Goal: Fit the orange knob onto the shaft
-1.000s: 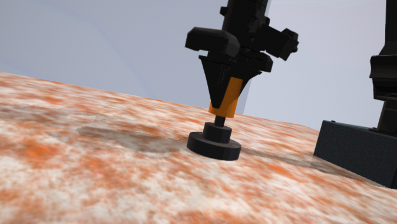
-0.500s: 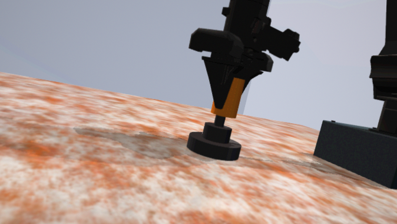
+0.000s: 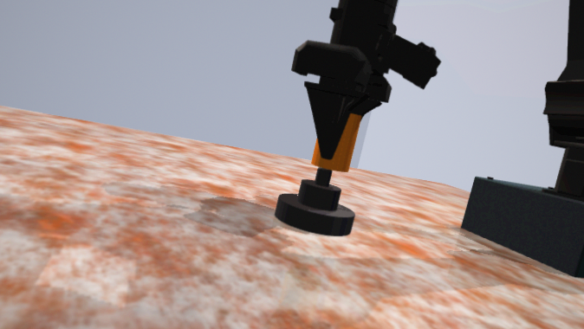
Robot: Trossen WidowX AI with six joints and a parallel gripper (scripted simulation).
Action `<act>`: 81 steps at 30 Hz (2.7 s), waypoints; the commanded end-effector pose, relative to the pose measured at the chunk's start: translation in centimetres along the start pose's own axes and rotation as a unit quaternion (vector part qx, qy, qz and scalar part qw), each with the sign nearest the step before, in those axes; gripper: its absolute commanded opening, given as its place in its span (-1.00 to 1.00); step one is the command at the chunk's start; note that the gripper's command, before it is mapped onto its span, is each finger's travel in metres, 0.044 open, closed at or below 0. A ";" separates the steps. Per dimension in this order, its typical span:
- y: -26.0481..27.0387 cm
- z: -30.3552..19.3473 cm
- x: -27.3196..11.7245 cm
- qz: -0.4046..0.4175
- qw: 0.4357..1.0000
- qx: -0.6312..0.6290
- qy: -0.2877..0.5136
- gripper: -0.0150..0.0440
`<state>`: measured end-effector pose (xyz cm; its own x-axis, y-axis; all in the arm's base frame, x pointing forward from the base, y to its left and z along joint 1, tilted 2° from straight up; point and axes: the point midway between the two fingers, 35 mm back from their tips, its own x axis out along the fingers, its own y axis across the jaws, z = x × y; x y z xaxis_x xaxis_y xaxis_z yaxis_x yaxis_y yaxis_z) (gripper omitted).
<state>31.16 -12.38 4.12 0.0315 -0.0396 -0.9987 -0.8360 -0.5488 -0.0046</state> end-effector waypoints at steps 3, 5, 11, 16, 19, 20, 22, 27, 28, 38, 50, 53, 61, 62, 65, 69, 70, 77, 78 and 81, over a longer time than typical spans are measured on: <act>-0.3 -0.4 -0.2 -0.004 1.000 -0.003 0.003 -0.49; -0.4 -0.5 -0.1 -0.004 1.000 -0.003 0.003 -0.49; -0.4 -0.4 0.2 -0.004 1.000 -0.003 0.003 -0.49; -0.3 -0.4 0.2 -0.004 1.000 -0.003 0.003 -0.49; -0.3 -0.3 0.3 -0.004 1.000 -0.003 0.003 -0.49; -0.3 -0.3 0.3 -0.004 1.000 -0.003 0.003 -0.49; -0.3 -0.3 0.3 -0.004 1.000 -0.003 0.003 -0.49; -0.2 -0.2 0.1 -0.004 1.000 -0.003 0.003 -0.49; -0.2 -0.2 0.0 -0.004 1.000 -0.003 0.003 -0.49; -0.1 0.0 -0.3 -0.004 0.995 -0.102 0.003 -0.49; -0.3 -0.3 -0.3 -0.004 0.994 -0.107 0.003 -0.49; -0.3 -0.4 -0.2 -0.004 0.994 -0.107 0.003 -0.49; -0.3 -0.3 0.2 -0.004 0.994 -0.107 0.003 -0.49; -0.3 -0.3 0.2 -0.004 0.994 -0.107 0.003 -0.49; -0.3 -0.3 0.2 -0.004 0.994 -0.107 0.003 -0.49; -0.2 -0.2 0.3 -0.004 0.994 -0.107 0.003 -0.49; -0.2 -0.2 0.2 -0.004 0.994 -0.107 0.003 -0.49; -0.1 -0.1 0.2 -0.004 0.994 -0.107 0.003 -0.49; -0.1 0.0 0.1 -0.004 0.994 -0.107 0.003 -0.49; 0.0 0.1 -0.1 -0.004 0.994 -0.107 0.003 -0.49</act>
<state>31.35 -12.47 3.90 0.0392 -0.0425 -0.9983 -0.7019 -0.7123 0.0028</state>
